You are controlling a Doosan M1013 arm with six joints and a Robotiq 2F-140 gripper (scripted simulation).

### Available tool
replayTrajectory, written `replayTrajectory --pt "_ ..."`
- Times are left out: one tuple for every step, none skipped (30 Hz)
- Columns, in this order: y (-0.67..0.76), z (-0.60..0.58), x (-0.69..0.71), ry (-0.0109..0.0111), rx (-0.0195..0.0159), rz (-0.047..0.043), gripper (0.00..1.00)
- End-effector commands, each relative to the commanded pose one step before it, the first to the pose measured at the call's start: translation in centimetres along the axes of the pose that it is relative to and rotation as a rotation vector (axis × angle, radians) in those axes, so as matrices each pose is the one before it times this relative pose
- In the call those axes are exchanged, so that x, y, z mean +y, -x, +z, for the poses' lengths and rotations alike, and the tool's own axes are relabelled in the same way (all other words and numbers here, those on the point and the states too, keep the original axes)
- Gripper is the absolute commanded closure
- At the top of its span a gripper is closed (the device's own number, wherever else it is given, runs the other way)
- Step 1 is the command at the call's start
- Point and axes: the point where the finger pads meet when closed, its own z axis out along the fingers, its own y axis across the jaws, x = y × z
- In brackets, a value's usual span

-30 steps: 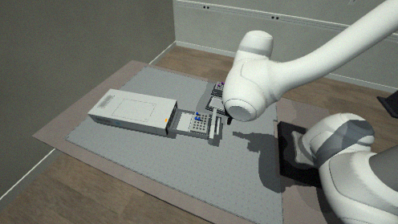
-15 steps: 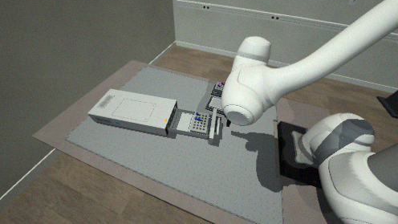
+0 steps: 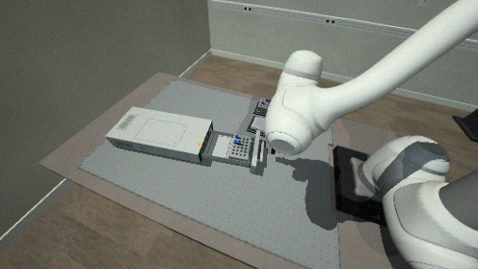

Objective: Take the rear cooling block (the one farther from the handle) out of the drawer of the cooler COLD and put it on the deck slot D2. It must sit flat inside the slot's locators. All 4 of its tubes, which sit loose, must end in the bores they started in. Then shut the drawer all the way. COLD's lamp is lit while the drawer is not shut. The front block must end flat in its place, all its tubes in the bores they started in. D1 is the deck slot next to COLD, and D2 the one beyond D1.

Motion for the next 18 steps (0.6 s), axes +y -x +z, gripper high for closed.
replayTrajectory --pt "-0.202 0.592 -0.013 -0.00006 0.00217 0.00250 0.90" --pt "0.001 0.133 0.000 0.00001 -0.00001 0.00001 0.90" --pt "0.000 0.000 0.000 0.00000 0.00000 0.00000 0.90" --pt "0.000 0.000 0.000 0.00000 0.00000 0.00000 0.90" --pt "0.031 0.044 0.167 0.00231 -0.00043 0.00000 0.90" --pt "-0.014 0.175 -0.079 -0.00108 0.00018 0.00001 0.90" --pt "-0.016 0.180 -0.089 -0.00122 0.00021 0.00001 0.90" --pt "-0.006 0.151 -0.036 -0.00048 0.00008 0.00001 0.90" --pt "0.002 0.127 0.009 0.00013 -0.00003 0.00001 0.90" --pt "0.004 0.121 0.020 0.00029 -0.00006 0.00001 0.90" --pt "0.003 0.126 0.012 0.00017 -0.00004 0.00001 0.90" --pt "0.001 0.132 0.001 0.00002 -0.00002 0.00000 0.90" --pt "0.000 0.134 -0.004 -0.00004 0.00000 0.00000 0.90" --pt "0.000 0.134 -0.003 -0.00003 -0.00001 0.00000 0.90" --pt "0.001 0.133 -0.001 0.00000 -0.00001 0.00000 0.90" --pt "0.001 0.132 0.001 0.00002 -0.00001 0.00000 0.90" --pt "0.001 0.132 0.001 0.00002 -0.00001 0.00000 0.90" --pt "0.001 0.132 0.000 0.00001 -0.00001 0.00000 0.90"
